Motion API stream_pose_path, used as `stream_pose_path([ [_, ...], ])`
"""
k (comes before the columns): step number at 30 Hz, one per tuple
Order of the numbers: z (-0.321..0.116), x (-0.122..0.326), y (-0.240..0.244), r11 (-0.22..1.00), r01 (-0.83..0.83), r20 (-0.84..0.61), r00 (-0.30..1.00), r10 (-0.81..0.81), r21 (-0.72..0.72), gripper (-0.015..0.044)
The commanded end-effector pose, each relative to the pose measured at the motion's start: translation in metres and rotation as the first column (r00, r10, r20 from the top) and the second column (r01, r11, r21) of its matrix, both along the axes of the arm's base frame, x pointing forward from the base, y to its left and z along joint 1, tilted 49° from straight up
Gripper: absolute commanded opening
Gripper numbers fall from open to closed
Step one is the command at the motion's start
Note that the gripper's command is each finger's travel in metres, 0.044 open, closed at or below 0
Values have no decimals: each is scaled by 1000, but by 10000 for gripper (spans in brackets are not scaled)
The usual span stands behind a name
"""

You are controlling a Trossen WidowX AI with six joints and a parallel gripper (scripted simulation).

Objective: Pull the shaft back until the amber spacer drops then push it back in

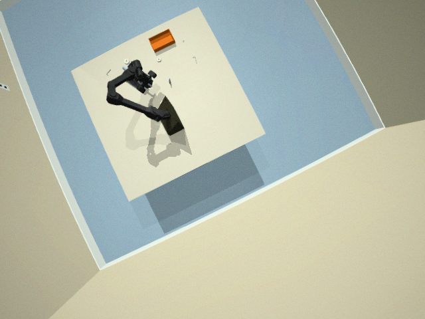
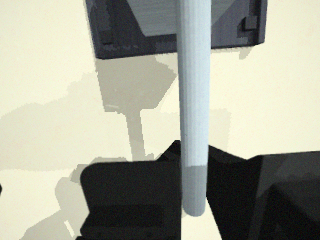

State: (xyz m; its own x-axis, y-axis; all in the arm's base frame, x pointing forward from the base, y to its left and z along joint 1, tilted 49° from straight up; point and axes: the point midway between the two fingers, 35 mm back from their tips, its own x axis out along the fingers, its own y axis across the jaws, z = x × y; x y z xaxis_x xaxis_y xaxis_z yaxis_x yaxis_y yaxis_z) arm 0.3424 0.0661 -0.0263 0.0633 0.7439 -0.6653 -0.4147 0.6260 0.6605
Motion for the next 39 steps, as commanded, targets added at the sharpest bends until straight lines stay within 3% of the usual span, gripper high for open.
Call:
stream_pose_path([
  [1,2,4,0,1000,3,12,1000,-3,5,0],
  [39,2,2,0,1000,4,18,1000,-5,7,0],
])
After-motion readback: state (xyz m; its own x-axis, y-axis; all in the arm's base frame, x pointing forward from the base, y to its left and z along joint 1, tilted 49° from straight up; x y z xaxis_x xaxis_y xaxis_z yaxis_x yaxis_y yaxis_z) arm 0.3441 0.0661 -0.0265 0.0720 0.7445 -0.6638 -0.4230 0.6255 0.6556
